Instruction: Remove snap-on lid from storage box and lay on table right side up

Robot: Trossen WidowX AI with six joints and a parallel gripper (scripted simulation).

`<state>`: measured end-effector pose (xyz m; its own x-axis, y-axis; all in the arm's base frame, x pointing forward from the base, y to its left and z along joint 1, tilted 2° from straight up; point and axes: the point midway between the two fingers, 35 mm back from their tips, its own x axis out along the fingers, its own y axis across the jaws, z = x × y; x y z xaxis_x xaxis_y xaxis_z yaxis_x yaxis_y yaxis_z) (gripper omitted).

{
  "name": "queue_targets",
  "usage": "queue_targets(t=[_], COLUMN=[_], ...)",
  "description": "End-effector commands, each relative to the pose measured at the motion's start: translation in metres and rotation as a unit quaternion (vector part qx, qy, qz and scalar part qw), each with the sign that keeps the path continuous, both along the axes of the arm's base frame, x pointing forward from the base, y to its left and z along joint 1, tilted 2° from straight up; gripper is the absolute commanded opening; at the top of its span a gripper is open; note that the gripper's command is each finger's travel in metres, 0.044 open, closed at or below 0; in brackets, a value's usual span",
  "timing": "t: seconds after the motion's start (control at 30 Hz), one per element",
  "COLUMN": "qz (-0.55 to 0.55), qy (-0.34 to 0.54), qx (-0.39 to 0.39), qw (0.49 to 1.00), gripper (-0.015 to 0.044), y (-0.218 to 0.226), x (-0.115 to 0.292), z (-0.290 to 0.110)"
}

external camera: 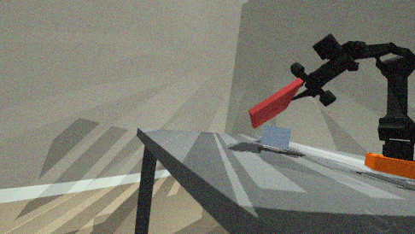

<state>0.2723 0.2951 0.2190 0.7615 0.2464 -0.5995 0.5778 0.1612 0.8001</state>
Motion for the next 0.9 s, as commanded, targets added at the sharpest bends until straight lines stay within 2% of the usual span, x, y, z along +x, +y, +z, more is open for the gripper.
queue_targets(t=[0.0,0.87], qz=[-0.004,-0.004], qy=[-0.004,-0.004], qx=[0.005,0.005], qw=[1.000,1.000], gripper=[0.0000,0.0000], y=[0.000,0.000], x=[0.001,0.002], z=[-0.002,-0.024])
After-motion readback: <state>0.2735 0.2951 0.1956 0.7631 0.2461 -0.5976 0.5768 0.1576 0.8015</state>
